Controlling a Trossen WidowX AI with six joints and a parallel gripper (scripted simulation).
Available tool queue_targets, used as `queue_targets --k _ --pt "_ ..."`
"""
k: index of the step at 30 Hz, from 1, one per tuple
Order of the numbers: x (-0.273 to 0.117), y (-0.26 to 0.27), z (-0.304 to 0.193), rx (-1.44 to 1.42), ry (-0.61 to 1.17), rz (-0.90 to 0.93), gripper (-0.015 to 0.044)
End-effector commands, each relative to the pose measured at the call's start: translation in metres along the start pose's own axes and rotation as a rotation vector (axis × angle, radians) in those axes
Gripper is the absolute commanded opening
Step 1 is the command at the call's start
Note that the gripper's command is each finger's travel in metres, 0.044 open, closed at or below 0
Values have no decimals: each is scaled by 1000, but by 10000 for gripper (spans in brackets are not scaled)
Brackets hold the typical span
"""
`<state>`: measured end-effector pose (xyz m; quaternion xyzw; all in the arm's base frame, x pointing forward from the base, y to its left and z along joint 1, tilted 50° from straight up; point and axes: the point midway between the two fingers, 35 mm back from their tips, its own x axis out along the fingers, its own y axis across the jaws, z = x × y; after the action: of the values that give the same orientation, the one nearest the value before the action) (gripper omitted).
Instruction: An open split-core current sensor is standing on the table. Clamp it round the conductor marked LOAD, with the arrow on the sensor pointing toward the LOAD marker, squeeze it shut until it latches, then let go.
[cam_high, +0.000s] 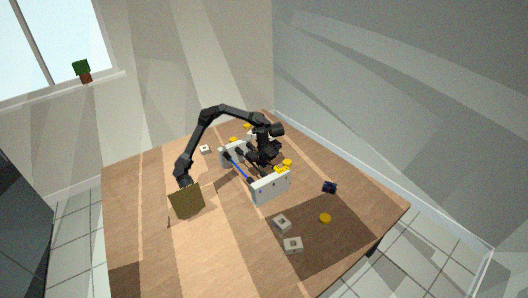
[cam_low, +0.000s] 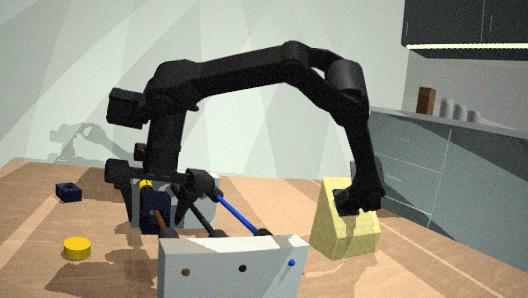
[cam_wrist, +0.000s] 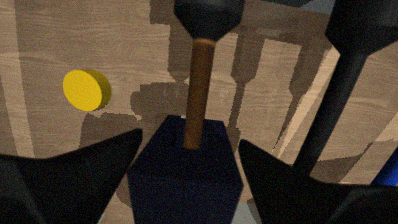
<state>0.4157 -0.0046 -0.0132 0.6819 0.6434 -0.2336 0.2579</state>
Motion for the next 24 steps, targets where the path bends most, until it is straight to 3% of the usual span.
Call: queue_targets --k 1,8,15,24 --pt "0 0 0 0 0 0 440" --pt "-3 0 0 0 0 6 440" --pt "-103 -23 1 -5 -2 206 440" --pt "-116 -21 6 0 -20 239 440"
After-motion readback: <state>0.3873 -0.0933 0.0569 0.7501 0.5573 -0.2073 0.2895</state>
